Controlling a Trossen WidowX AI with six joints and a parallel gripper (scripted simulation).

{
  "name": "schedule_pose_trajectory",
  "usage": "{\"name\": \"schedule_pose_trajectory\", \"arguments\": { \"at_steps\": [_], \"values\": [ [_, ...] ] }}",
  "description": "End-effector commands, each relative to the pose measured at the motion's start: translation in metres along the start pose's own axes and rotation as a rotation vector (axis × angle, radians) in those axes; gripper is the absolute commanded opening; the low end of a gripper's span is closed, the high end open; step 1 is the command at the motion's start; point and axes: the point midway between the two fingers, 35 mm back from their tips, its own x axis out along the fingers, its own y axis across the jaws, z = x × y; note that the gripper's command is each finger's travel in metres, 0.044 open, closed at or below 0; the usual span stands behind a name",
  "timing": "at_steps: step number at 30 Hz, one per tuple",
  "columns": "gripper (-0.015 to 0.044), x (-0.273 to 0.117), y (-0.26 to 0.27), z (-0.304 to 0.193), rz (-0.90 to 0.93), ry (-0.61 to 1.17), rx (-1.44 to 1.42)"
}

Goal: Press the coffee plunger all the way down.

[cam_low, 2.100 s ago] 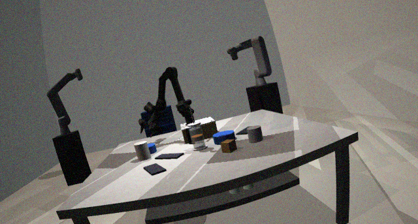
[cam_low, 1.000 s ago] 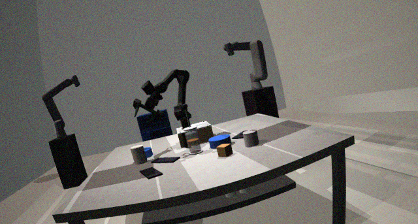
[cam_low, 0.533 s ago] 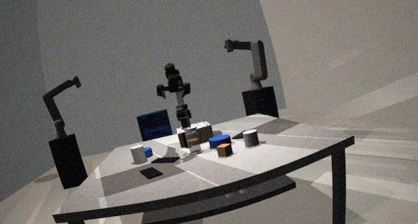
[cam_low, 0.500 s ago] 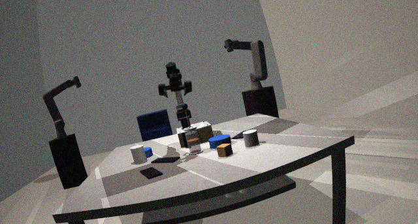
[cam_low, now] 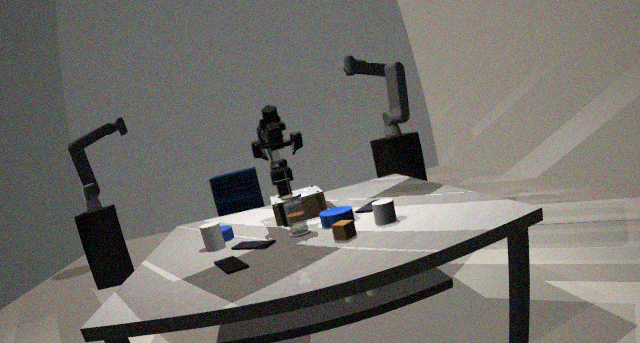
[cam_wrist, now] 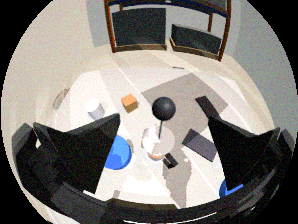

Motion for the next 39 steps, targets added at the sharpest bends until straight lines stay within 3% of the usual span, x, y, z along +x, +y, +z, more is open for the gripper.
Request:
{"name": "schedule_pose_trajectory", "arguments": {
  "at_steps": [1,28,39],
  "values": [
    [0.044,0.001,0.001,-0.002,0.004,-0.017,0.008],
    [0.044,0.04,0.001,-0.001,0.004,-0.021,0.008],
    [0.0151,0.04,0.001,-0.001,0.004,-0.021,0.008]
  ]
}}
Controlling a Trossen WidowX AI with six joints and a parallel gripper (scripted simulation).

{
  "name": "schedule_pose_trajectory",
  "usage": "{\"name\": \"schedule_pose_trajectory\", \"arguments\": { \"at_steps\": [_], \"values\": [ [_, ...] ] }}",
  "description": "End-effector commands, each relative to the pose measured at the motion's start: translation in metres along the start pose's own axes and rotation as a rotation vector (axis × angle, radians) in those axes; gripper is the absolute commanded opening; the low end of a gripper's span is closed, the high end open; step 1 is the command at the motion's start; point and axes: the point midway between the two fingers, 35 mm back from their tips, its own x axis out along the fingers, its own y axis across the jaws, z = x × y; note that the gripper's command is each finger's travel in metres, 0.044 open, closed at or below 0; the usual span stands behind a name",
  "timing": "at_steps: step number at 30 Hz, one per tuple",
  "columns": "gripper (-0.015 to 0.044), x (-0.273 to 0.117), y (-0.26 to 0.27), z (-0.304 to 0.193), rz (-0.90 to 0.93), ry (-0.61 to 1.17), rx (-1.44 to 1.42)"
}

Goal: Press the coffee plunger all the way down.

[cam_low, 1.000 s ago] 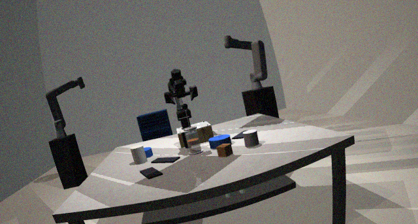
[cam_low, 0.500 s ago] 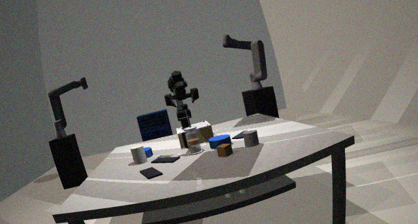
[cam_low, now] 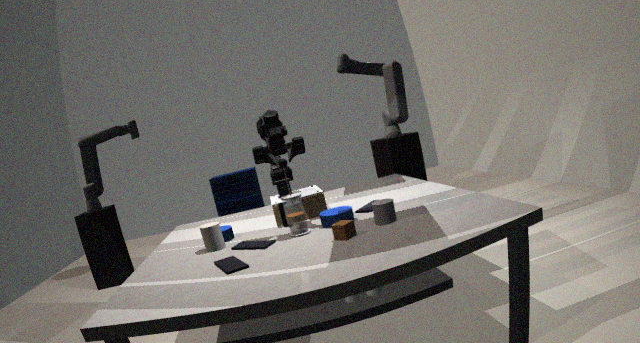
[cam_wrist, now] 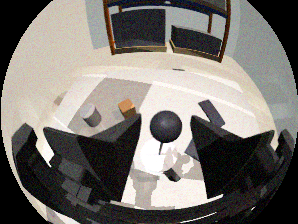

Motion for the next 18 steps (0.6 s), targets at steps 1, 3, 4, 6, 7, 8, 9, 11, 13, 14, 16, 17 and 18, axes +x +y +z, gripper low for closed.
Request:
{"name": "schedule_pose_trajectory", "arguments": {
  "at_steps": [1,3,4,6,7,8,9,11,13,14,16,17,18],
  "values": [
    [0.0125,0.0007,0.0006,-0.001,0.004,0.001,0.0],
    [0.0121,0.0007,0.0006,-0.001,0.004,0.001,0.0],
    [0.0121,0.0007,0.0006,-0.001,0.004,0.001,0.0],
    [0.0121,0.0007,0.0006,-0.001,0.004,0.001,0.0],
    [0.0121,0.0007,0.0006,-0.001,0.004,0.001,0.0],
    [0.0121,0.0007,0.0006,-0.001,0.004,0.001,0.0],
    [0.0121,0.0007,0.0006,-0.001,0.004,0.001,0.0],
    [0.0121,0.0009,0.0006,-0.0012,0.004,0.001,0.0],
    [0.0121,0.0019,0.0006,-0.0021,0.004,0.001,0.0],
    [0.0121,0.0026,0.0006,-0.0029,0.004,0.001,0.0],
    [0.0121,0.0047,0.0006,-0.005,0.004,0.001,0.0],
    [0.0121,0.0059,0.0007,-0.0062,0.004,0.001,0.0],
    [0.0121,0.0071,0.0007,-0.0074,0.004,0.0,0.0]
  ]
}}
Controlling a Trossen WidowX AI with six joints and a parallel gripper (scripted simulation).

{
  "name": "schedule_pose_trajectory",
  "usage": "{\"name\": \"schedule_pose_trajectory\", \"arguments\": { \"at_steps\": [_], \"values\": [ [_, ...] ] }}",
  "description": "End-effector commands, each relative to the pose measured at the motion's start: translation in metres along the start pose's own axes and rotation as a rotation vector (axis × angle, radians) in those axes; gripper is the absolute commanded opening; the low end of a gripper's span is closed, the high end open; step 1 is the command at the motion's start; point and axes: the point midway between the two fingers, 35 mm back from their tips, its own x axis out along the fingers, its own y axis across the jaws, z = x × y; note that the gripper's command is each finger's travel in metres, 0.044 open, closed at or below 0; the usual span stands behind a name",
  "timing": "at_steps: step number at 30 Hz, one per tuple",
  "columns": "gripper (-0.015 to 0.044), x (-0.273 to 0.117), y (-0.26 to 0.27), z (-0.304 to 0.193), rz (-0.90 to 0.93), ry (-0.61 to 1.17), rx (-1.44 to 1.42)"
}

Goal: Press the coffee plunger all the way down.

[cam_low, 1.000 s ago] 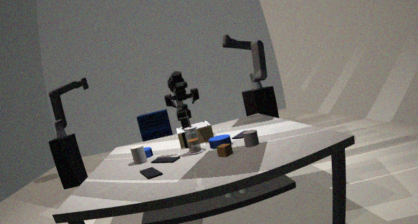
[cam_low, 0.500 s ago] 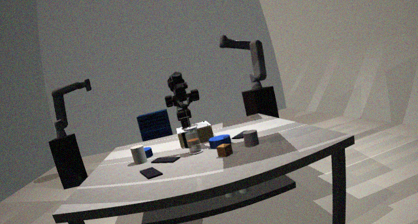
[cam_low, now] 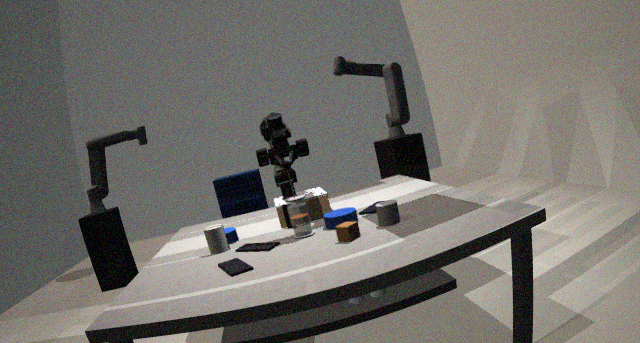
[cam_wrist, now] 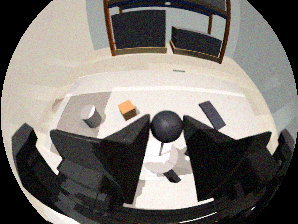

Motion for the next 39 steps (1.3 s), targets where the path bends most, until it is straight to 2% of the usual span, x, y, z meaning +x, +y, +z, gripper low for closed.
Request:
{"name": "schedule_pose_trajectory", "arguments": {
  "at_steps": [1,39],
  "values": [
    [0.0121,0.006,0.0,-0.009,0.002,0.01,0.0],
    [0.0121,0.048,0.0,-0.056,0.002,0.009,-0.001]
  ]
}}
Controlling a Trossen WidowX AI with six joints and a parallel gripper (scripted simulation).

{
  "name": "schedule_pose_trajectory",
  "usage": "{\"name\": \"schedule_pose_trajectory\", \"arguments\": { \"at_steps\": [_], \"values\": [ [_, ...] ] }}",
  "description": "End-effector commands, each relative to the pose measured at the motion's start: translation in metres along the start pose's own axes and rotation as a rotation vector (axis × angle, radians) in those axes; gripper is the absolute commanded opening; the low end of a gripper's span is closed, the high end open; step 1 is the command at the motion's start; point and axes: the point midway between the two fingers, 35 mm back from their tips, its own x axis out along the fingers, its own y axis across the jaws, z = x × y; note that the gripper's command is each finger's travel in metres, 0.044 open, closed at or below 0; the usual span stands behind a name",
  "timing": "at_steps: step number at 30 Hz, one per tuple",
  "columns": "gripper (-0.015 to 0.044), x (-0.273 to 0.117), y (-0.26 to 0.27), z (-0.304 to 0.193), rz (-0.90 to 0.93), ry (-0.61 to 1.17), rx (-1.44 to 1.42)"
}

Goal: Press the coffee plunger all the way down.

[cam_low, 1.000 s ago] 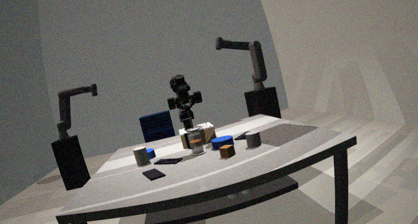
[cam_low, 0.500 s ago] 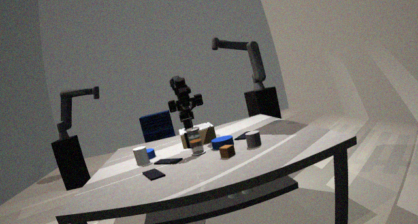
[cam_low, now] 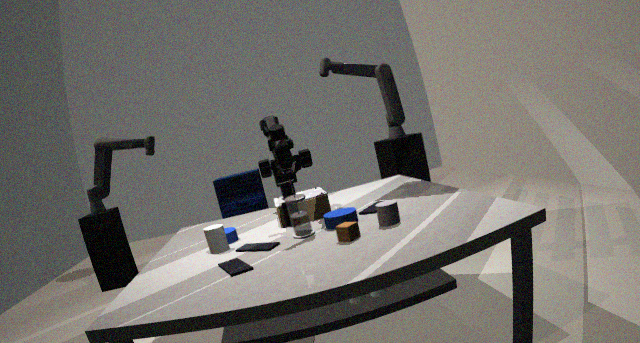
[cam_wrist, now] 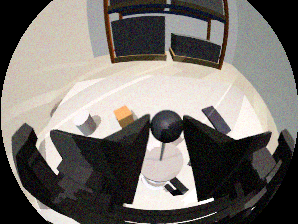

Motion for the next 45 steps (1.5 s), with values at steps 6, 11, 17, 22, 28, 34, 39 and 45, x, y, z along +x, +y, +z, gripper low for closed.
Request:
{"name": "schedule_pose_trajectory", "arguments": {
  "at_steps": [6,11,17,22,28,34,39,45],
  "values": [
    [0.0121,0.013,0.0,-0.04,0.004,0.084,-0.008],
    [0.0121,0.019,0.0,-0.045,0.004,0.084,-0.008],
    [0.0121,0.027,-0.001,-0.045,0.004,0.084,-0.008],
    [0.0121,0.032,-0.001,-0.043,0.004,0.083,-0.008],
    [0.0121,0.035,-0.001,-0.041,0.004,0.083,-0.008],
    [0.0121,0.036,-0.001,-0.039,0.004,0.083,-0.008],
    [0.0121,0.037,-0.001,-0.037,0.004,0.082,-0.008],
    [0.0121,0.038,-0.001,-0.036,0.004,0.082,-0.008]
  ]
}}
